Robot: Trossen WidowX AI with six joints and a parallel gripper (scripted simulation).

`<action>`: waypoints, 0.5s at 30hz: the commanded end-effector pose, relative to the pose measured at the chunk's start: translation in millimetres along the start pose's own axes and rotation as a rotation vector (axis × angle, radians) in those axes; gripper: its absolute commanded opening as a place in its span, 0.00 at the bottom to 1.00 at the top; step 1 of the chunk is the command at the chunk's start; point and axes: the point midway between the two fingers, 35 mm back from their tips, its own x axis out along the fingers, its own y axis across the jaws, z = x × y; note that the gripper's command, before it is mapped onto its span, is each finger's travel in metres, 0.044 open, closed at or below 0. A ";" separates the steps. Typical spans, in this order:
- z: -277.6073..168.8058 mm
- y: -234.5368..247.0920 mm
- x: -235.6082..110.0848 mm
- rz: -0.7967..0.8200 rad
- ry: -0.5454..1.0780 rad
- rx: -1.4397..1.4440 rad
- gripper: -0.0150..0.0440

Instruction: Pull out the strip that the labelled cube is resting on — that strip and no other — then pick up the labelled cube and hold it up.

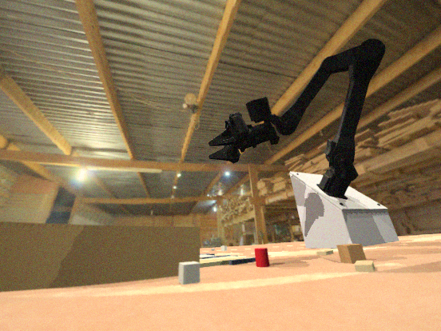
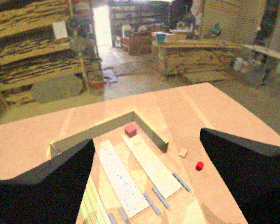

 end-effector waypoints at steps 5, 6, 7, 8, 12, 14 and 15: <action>-65.6 33.0 -4.1 0.198 0.238 -0.056 0.93; -65.6 33.0 -4.1 0.198 0.238 -0.056 0.93; -65.6 33.0 -4.1 0.198 0.238 -0.056 0.93; -65.6 33.0 -4.1 0.198 0.238 -0.056 0.93; -65.6 33.0 -4.1 0.198 0.238 -0.056 0.93; -65.6 33.0 -4.1 0.198 0.238 -0.056 0.93; -66.0 33.5 -2.6 0.198 0.245 -0.059 0.89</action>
